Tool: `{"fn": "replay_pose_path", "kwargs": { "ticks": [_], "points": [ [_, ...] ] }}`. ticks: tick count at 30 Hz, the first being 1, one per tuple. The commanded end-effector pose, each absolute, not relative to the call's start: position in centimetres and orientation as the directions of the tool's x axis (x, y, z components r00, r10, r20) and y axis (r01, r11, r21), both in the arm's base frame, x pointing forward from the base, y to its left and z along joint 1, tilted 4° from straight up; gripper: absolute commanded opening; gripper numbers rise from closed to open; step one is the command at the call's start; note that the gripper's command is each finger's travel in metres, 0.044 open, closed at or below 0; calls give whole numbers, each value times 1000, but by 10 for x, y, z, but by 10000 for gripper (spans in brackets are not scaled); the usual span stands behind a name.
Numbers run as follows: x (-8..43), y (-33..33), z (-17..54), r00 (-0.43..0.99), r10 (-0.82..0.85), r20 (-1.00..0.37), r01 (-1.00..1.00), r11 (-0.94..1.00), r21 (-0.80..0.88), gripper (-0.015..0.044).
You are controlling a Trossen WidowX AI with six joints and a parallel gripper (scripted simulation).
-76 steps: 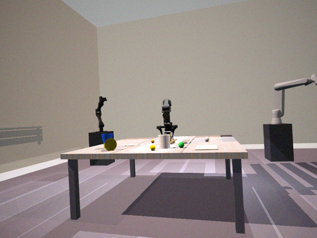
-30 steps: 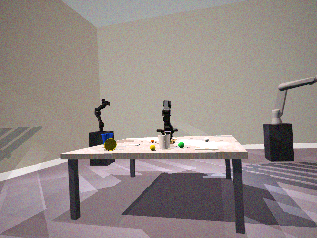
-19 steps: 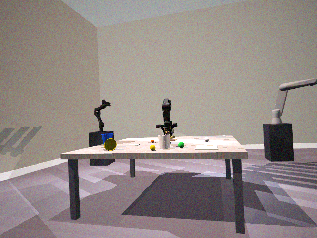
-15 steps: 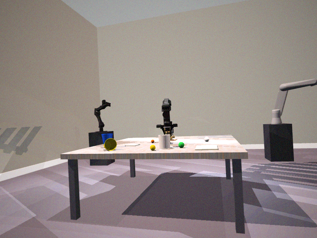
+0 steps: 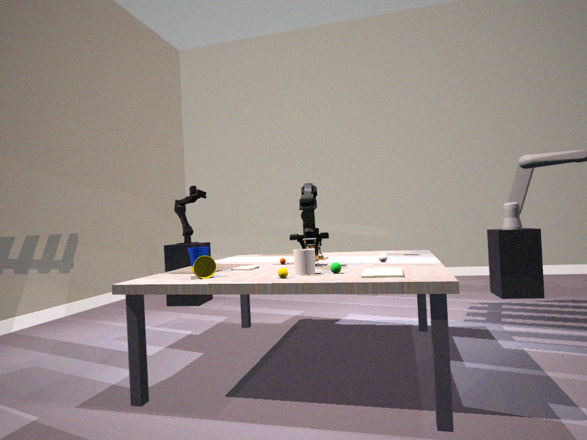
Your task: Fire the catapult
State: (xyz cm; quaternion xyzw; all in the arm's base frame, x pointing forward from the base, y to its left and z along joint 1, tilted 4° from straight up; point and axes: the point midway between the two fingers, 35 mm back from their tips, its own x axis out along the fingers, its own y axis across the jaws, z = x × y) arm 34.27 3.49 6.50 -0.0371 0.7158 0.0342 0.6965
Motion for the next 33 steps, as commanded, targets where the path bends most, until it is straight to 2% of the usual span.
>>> {"fn": "replay_pose_path", "kwargs": {
  "ticks": [1, 19, 33],
  "points": [
    [341, 34, 56, -33, -7, -999, -101, 995, -4, 0],
    [341, 34, 44, -28, -6, -1000, -100, 995, -3, 0],
    [341, 34, 44, -28, -6, -1000, -100, 995, -3, 368]
  ]
}}
